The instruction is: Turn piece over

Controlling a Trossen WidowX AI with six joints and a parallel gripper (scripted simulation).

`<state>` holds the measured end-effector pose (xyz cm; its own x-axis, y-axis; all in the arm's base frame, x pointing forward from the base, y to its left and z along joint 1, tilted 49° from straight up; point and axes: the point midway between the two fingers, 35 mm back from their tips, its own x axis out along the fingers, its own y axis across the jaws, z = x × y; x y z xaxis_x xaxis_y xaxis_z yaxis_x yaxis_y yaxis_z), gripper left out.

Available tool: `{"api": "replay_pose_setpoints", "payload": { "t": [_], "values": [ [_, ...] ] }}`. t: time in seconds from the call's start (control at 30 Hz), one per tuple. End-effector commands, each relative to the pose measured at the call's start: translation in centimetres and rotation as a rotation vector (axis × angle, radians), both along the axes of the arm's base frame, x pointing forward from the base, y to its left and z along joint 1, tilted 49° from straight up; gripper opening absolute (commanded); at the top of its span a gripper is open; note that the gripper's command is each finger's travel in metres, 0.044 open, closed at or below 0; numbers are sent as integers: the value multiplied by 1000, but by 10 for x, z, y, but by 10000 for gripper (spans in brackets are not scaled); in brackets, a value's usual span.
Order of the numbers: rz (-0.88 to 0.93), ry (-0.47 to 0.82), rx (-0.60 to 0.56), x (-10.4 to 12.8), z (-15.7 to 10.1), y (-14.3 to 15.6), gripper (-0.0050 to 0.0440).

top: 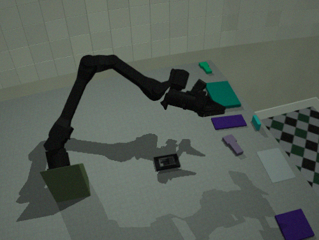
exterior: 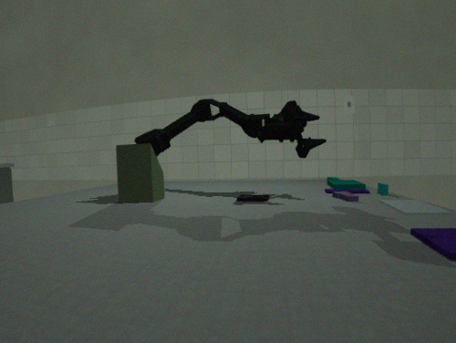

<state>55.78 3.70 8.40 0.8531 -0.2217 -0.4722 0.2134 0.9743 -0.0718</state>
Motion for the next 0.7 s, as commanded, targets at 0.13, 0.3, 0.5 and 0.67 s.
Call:
{"api": "replay_pose_setpoints", "payload": {
  "t": [0.13, 0.3, 0.5, 0.67],
  "values": [
    [0, 0, 0, 0, 0, 0, 400],
    [0, 0, 0, 0, 0, 0, 400],
    [0, 0, 0, 0, 0, 0, 400],
    [121, 186, 17, -9, -37, 6, 440]
  ]
}}
